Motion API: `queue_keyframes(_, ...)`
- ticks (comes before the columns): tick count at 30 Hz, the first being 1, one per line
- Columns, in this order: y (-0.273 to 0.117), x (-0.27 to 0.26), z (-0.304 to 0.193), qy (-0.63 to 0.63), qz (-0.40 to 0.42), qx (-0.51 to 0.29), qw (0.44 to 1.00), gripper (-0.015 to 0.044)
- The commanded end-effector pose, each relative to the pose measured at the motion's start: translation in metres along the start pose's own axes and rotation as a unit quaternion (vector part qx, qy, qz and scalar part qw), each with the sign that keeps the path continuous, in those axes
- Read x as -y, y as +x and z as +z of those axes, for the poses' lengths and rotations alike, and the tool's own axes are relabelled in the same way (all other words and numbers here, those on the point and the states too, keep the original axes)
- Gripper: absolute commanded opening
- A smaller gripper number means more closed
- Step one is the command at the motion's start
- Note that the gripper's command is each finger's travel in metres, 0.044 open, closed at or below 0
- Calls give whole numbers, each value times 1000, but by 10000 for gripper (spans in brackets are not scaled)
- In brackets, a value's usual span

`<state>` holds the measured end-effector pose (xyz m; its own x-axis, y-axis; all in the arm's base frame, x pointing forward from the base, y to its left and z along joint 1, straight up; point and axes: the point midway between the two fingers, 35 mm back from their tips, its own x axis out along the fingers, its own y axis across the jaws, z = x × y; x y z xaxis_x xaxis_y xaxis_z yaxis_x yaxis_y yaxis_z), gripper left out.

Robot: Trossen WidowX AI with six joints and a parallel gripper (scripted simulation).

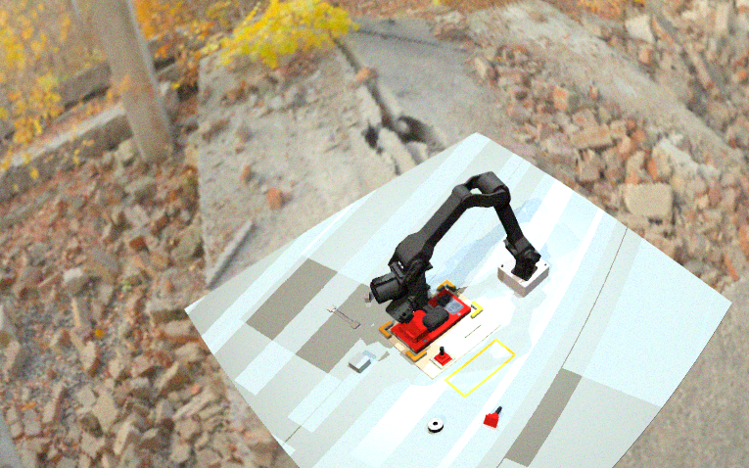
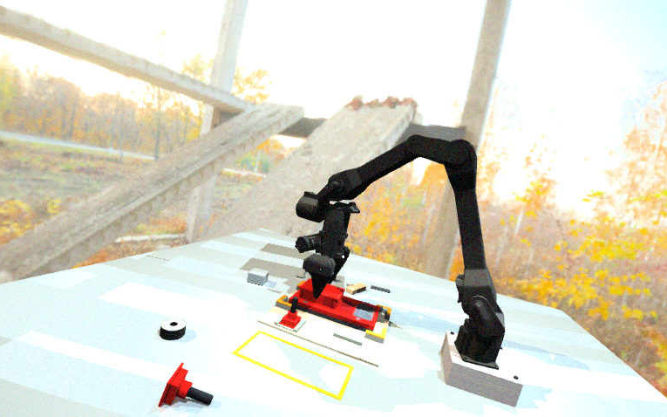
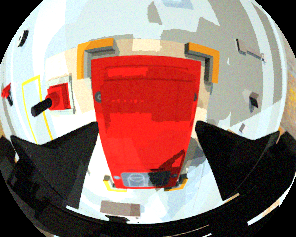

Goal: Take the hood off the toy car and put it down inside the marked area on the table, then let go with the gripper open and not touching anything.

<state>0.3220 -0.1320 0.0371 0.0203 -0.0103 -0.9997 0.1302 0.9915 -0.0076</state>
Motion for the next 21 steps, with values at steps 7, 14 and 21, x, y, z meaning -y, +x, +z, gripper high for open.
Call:
queue_keyframes(7,6,0,0,-2,2,0,1000,440)
queue_keyframes(14,7,0,0,0,0,0,1000,414)
queue_keyframes(21,7,0,0,0,0,0,1000,308)
